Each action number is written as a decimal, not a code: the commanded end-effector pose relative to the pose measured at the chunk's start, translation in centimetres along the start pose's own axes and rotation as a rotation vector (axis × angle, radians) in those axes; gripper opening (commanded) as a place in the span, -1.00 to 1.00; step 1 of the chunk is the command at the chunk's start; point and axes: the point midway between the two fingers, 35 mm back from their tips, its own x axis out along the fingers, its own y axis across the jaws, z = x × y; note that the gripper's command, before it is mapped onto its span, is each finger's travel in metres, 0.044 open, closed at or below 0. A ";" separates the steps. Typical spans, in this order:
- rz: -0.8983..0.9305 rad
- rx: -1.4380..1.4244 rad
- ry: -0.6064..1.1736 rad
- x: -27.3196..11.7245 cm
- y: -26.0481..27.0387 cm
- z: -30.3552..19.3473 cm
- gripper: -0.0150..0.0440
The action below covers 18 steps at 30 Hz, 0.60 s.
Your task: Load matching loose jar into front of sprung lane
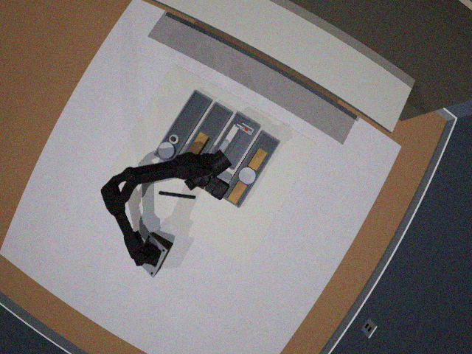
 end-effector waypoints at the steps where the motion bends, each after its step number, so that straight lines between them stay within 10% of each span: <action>1: 0.005 -0.013 -0.027 -0.3 0.2 0.8 -0.49; 18: 0.005 -0.013 -0.027 -0.3 0.2 1.0 -0.49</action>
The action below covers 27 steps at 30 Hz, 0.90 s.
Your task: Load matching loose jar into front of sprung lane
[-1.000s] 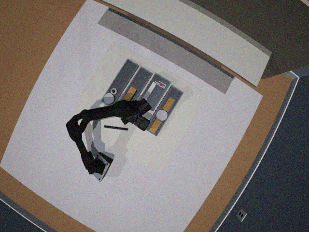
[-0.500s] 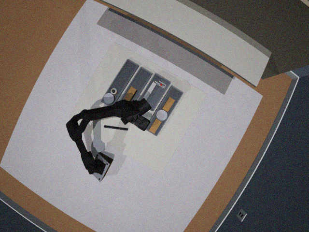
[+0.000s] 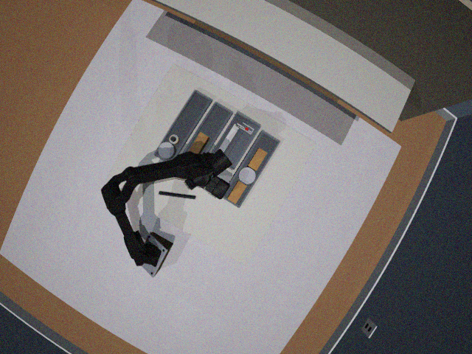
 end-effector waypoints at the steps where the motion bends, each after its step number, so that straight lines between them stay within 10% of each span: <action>1: 0.004 -0.012 -0.025 -0.4 0.2 0.8 -0.49; 27: 0.004 -0.013 -0.025 -0.1 0.2 1.1 -0.49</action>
